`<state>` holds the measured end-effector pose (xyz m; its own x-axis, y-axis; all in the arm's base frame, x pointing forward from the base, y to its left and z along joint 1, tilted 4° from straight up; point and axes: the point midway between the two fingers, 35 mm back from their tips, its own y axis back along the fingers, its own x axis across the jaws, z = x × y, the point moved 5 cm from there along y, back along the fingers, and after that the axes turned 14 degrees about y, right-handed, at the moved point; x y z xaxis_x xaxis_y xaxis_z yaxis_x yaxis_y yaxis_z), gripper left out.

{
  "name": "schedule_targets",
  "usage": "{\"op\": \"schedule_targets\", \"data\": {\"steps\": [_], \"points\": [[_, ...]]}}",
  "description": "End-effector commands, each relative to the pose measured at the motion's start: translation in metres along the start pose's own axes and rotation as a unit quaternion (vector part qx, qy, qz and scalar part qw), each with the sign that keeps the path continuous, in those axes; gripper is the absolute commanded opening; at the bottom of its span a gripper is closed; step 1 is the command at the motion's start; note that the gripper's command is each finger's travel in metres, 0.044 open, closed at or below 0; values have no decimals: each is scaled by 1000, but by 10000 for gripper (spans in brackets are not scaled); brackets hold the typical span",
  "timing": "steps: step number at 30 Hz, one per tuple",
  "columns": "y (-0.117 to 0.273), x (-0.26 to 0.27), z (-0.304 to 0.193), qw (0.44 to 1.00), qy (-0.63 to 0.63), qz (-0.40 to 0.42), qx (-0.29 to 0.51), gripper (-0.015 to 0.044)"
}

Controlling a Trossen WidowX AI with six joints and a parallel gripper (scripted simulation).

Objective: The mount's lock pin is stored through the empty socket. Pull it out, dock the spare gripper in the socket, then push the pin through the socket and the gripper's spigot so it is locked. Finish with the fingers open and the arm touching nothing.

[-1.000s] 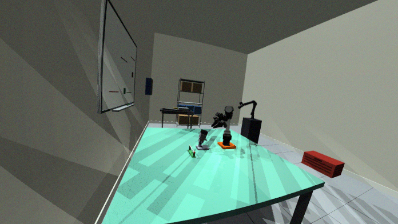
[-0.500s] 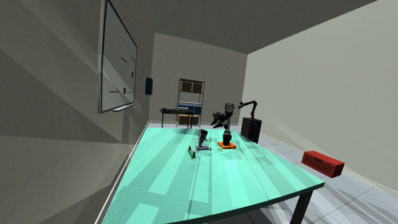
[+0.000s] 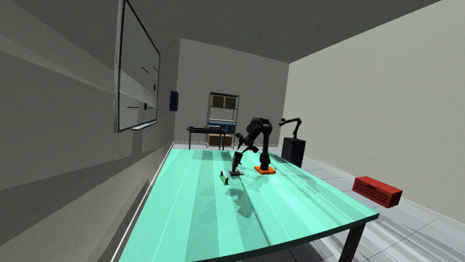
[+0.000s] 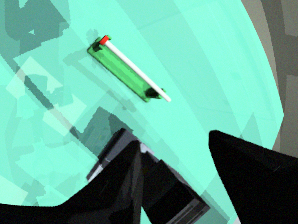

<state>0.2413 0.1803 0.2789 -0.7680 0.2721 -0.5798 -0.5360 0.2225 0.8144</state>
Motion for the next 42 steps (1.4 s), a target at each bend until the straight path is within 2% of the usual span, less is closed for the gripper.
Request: {"op": "schedule_targets", "data": {"steps": [1, 12, 27, 42], "points": [[-58, -39, 20, 974, 190, 115, 44, 180], [-121, -71, 22, 910, 346, 228, 7, 180], [-125, -71, 22, 909, 349, 229, 6, 180], [-185, -32, 30, 898, 375, 229, 22, 180]]}}
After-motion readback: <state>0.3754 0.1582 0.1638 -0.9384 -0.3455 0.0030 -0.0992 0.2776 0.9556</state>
